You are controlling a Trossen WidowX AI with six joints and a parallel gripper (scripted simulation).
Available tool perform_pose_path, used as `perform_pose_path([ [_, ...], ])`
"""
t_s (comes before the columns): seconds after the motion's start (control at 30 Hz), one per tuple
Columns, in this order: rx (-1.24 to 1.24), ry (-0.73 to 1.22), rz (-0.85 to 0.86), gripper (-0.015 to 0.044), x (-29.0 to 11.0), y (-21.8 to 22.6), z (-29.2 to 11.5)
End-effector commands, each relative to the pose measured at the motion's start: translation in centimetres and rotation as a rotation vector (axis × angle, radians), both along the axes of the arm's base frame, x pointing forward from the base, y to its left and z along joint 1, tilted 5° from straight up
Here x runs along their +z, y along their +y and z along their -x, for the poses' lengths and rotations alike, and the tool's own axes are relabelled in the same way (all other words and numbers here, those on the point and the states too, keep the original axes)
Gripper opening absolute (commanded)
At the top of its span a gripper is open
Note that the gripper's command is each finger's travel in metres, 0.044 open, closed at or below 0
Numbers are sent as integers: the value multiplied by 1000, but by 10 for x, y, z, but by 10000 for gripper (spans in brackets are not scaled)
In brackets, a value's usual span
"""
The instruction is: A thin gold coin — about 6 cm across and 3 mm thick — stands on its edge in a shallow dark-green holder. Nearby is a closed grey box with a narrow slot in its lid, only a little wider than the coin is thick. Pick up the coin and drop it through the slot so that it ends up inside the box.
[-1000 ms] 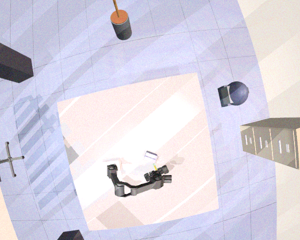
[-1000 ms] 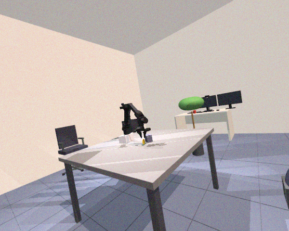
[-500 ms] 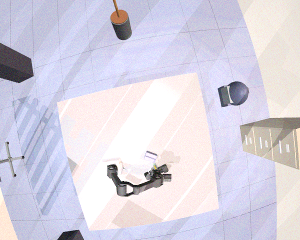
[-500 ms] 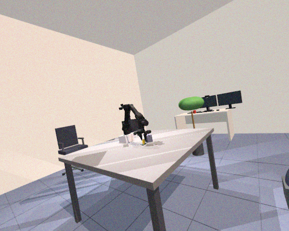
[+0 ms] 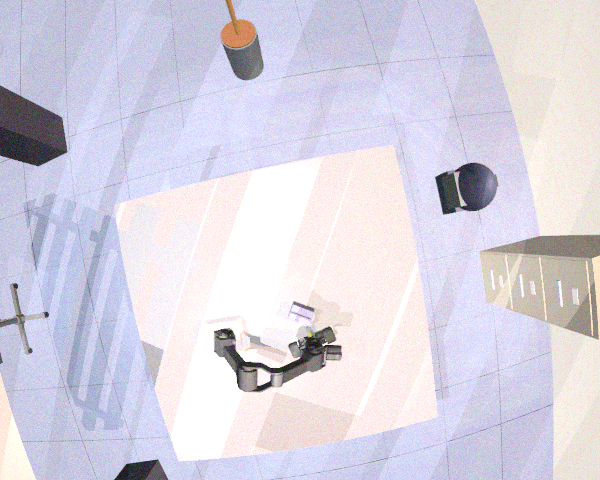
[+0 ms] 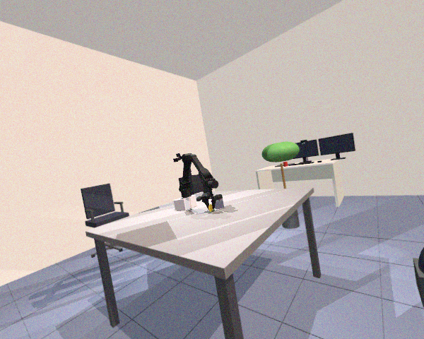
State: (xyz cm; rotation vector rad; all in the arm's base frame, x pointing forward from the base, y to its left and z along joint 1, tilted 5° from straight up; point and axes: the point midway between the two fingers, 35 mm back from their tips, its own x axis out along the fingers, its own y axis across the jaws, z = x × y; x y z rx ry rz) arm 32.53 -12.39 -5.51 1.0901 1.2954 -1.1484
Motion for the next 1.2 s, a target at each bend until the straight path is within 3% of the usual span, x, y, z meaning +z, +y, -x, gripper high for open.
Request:
perform_pose_path([
  [0.0,5,5,1,161,-7,0,2],
  [0.07,5,5,1,161,-8,0,2],
  [0.27,5,5,1,3,-8,0,2],
  [0.6,5,5,1,0,-7,0,2],
  [1.17,5,4,1,0,35,-1,-4],
])
